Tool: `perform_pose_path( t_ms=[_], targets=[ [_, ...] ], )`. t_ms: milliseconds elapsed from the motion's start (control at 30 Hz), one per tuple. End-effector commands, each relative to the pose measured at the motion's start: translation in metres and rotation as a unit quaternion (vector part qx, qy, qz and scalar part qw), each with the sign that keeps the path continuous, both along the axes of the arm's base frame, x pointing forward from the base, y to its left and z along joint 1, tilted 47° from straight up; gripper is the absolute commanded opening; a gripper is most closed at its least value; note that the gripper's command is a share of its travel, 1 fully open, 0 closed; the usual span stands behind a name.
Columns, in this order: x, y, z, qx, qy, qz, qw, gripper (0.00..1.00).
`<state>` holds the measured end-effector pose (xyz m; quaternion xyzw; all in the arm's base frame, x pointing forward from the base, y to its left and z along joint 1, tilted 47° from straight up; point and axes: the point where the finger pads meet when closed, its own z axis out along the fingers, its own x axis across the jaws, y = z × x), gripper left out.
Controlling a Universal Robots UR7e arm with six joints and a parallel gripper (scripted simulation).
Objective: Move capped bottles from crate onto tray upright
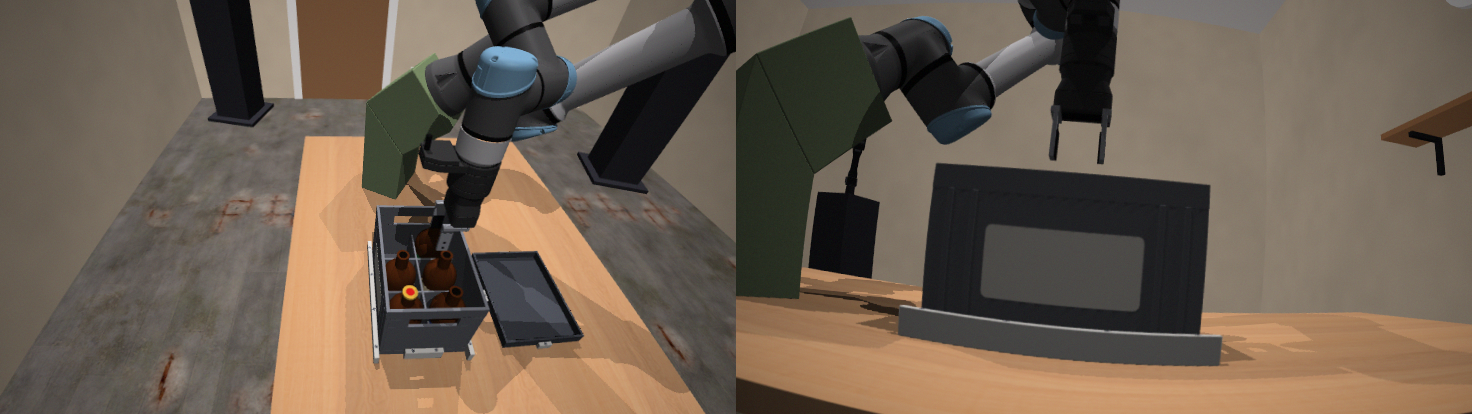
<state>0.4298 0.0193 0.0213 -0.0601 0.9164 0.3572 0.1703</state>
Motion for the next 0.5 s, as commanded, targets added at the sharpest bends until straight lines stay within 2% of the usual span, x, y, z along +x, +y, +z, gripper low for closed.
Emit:
perform_pose_path(
  t_ms=[0,33,467],
  targets=[
    [-0.002,0.006,0.007,0.0,0.0,0.0,1.0,1.0],
    [-0.001,0.004,0.004,0.0,0.0,0.0,1.0,1.0],
    [-0.012,0.033,0.03,0.0,0.0,0.0,1.0,1.0]
  ],
)
